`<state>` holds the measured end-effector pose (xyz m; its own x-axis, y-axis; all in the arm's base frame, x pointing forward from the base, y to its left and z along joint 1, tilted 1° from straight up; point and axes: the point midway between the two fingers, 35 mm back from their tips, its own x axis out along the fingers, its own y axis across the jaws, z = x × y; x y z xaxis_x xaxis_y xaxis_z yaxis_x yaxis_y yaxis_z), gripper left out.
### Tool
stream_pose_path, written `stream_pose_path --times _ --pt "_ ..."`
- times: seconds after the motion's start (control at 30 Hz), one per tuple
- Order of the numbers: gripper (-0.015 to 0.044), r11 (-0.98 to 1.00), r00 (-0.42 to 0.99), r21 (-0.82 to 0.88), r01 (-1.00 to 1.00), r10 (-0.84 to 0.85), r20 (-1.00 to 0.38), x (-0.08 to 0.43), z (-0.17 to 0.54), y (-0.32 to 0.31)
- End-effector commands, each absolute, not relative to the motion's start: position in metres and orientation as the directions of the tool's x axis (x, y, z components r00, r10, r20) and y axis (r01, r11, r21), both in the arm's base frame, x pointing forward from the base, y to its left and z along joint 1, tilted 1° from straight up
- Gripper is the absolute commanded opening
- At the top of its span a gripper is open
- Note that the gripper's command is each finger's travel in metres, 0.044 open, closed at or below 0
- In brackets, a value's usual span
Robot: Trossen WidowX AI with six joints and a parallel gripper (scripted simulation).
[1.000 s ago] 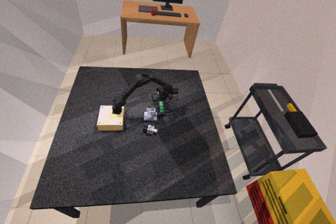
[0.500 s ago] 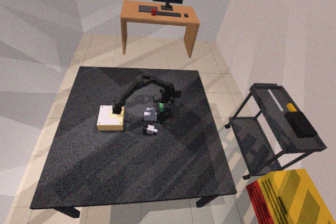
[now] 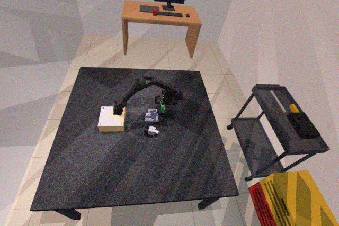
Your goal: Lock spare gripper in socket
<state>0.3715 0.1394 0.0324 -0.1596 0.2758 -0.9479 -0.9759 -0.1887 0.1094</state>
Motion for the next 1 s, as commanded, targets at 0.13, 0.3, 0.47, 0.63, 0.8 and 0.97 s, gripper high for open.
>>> stream_pose_path --times 0.13,0.3,0.47,0.63,0.8,0.97 --pt "0.0000 -0.185 -0.159 0.110 -0.977 0.277 -0.948 0.371 0.020 0.140" --pt "0.0000 -0.184 -0.155 0.106 -0.977 0.278 -0.948 0.372 0.013 0.140" --pt "0.0000 -0.184 -0.153 0.104 -0.978 0.278 -0.948 0.372 0.005 0.140" --pt "0.0000 -0.183 -0.152 0.103 -0.978 0.278 -0.949 0.372 -0.002 0.140" --pt "0.0000 -0.183 -0.151 0.102 -0.978 0.278 -0.949 0.371 -0.006 0.140" --pt "0.0000 -0.183 -0.148 0.099 -0.978 0.280 -0.948 0.371 -0.009 0.140"
